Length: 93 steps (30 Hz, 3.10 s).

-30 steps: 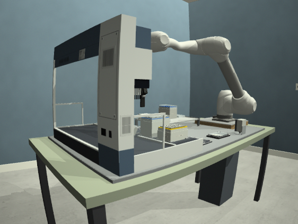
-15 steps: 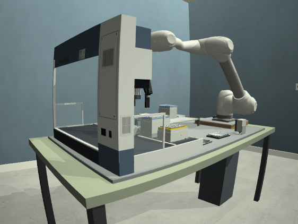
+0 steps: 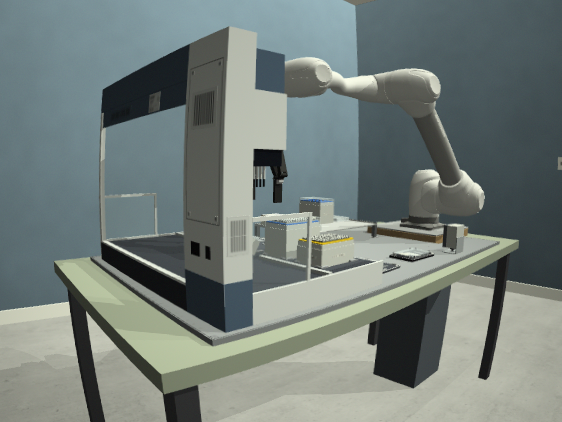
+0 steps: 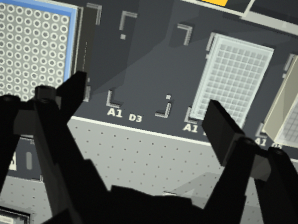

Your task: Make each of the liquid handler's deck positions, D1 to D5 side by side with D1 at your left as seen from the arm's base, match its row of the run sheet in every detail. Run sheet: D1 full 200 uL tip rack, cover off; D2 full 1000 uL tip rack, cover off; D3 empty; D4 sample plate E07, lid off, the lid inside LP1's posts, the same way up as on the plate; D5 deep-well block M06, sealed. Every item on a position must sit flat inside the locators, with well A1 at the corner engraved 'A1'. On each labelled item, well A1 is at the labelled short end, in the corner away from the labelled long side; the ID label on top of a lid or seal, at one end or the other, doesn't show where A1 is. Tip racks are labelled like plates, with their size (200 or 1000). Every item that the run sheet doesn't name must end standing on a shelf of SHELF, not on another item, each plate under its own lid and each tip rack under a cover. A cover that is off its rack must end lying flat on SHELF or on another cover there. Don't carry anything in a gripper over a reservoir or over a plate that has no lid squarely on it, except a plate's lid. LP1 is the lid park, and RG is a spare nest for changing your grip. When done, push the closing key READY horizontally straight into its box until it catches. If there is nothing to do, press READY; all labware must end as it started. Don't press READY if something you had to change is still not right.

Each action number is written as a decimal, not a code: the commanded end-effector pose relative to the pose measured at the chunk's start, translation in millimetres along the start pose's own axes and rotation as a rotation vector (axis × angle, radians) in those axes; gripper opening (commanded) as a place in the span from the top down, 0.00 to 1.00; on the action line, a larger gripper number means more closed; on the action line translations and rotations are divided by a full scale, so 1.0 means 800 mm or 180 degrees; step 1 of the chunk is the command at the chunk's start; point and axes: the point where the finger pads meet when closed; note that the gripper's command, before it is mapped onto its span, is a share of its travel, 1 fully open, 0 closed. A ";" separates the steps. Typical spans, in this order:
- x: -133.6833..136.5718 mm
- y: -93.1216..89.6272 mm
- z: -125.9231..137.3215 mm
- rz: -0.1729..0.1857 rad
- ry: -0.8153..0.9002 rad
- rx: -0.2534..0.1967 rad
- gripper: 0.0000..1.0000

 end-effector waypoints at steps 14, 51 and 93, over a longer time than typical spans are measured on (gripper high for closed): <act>-0.013 0.002 0.000 -0.0001 0.0000 0.0006 0.21; -0.155 0.002 0.005 -0.0002 0.0000 0.0006 0.21; -0.268 0.002 0.009 -0.0003 0.0000 0.0006 0.21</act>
Point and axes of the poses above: the point where the finger pads meet when closed, its own y axis back along the fingers, its own x axis across the jaws, z = x × y, and after that the axes turned 2 degrees about -y, right-handed
